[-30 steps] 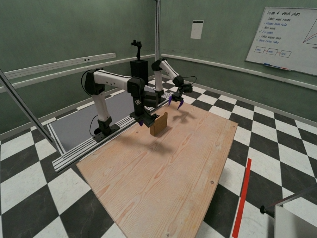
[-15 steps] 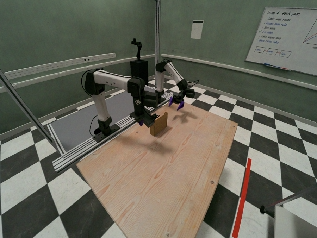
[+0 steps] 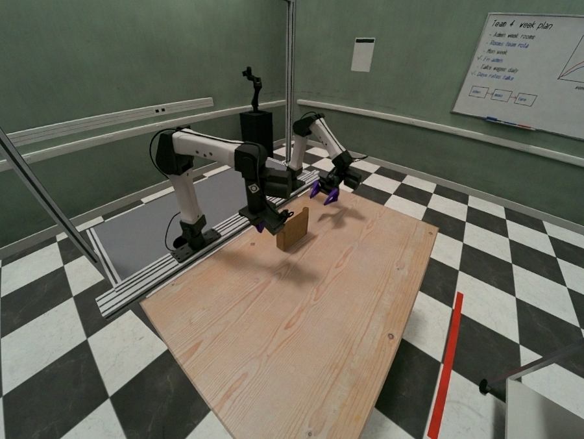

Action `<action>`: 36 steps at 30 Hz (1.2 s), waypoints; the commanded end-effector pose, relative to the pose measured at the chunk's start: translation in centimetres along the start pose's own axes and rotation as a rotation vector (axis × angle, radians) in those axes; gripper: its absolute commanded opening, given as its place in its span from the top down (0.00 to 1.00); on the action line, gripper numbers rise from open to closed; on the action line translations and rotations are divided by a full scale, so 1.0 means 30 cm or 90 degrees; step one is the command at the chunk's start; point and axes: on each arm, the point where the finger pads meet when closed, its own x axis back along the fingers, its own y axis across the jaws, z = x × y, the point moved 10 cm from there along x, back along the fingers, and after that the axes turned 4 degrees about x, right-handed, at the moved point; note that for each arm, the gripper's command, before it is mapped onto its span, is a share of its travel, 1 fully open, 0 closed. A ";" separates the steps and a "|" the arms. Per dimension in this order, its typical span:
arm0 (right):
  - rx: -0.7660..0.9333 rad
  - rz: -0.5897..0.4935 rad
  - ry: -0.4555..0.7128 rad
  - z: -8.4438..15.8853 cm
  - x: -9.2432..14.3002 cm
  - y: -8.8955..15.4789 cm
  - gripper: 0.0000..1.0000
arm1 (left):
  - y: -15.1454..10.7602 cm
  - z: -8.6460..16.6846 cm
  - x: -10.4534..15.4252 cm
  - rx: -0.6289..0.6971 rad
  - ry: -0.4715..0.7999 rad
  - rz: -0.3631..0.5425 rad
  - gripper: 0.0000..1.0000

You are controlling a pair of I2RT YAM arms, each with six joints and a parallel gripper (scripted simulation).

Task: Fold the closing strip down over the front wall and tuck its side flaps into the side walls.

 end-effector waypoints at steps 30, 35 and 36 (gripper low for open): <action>-0.004 -0.001 -0.008 0.002 0.016 0.001 0.99 | 0.004 0.132 -0.099 -0.002 -0.007 0.003 0.20; -0.004 -0.001 -0.008 0.002 0.016 0.001 0.99 | -0.002 0.098 -0.115 -0.026 -0.007 0.003 0.20; -0.004 -0.001 -0.008 0.002 0.016 0.001 0.99 | -0.002 0.098 -0.121 -0.026 -0.006 0.002 0.20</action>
